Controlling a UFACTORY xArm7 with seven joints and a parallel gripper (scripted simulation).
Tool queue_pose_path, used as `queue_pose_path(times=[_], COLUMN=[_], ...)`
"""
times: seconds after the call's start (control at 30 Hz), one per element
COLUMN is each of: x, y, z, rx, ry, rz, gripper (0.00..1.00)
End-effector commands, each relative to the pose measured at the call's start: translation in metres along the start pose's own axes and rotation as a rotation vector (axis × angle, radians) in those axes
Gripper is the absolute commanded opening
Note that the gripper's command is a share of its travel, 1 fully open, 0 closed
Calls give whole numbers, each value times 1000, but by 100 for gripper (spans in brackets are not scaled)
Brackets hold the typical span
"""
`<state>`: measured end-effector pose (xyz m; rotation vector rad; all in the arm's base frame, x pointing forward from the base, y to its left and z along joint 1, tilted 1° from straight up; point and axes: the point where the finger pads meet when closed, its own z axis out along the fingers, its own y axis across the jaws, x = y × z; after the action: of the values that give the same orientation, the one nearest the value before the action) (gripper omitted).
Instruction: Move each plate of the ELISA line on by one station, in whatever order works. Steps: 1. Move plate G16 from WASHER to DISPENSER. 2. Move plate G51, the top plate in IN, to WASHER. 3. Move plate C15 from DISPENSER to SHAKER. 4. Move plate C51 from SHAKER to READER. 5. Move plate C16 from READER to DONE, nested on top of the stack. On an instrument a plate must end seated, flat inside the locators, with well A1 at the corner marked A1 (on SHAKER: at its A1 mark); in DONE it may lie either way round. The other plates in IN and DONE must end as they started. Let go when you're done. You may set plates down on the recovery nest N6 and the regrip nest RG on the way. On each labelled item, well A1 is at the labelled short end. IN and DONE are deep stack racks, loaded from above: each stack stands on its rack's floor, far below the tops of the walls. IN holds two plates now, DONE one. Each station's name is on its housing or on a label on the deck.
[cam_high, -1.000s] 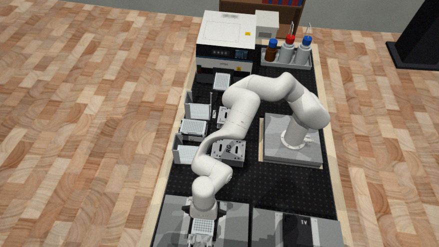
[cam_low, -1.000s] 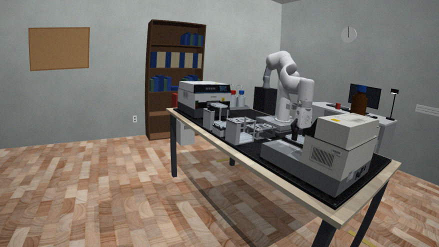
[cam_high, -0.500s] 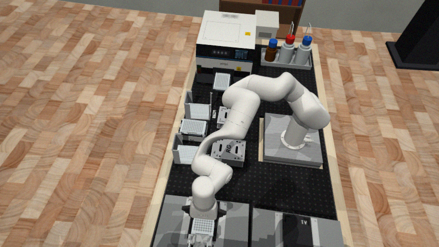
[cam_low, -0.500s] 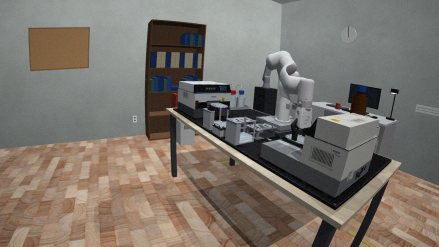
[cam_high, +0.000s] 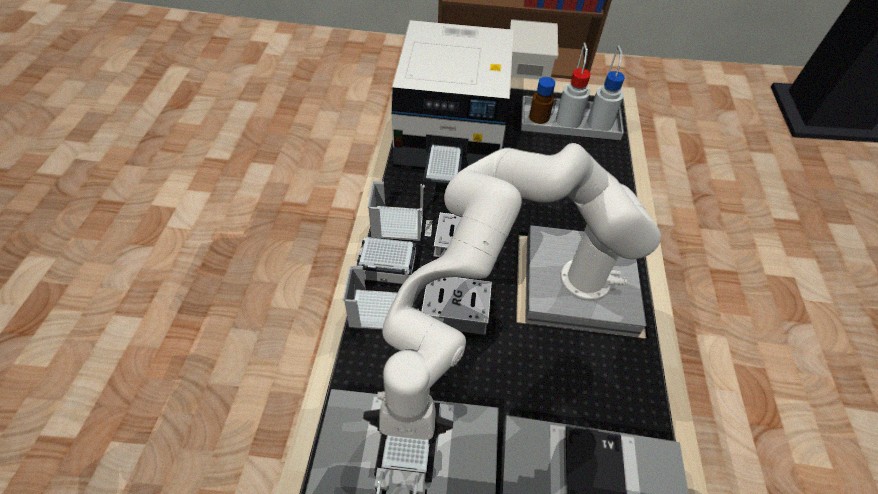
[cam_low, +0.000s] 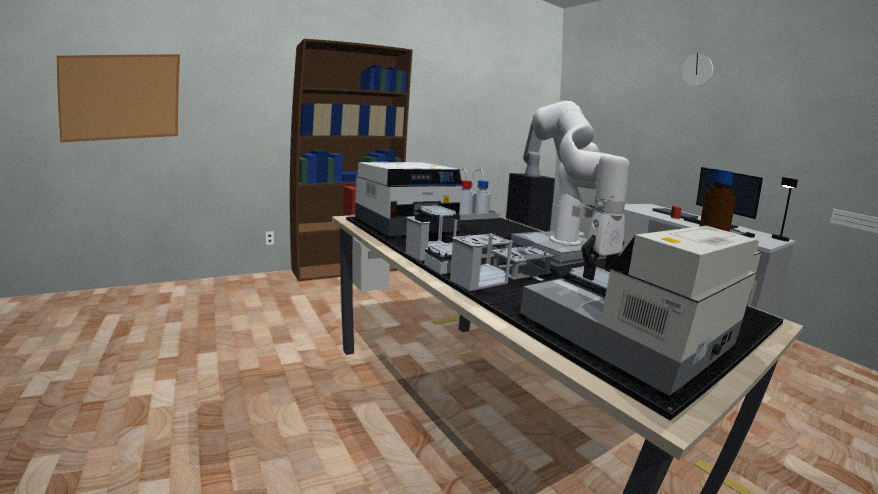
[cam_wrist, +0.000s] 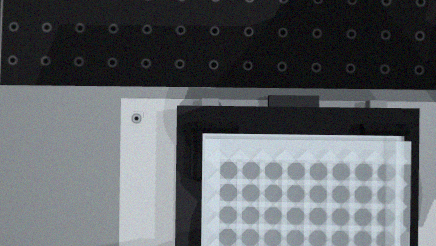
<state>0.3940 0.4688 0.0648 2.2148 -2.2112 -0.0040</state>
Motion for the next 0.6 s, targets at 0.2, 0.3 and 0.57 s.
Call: queue_pose_path(times=[0.2,0.3,0.57], x=[-2,-2,-2], y=[-1,-1,-1], z=[-6,-7,-10], rx=[4,4,4], ry=[-5,-5,-5], rz=[0,0,0], gripper=[0,0,0])
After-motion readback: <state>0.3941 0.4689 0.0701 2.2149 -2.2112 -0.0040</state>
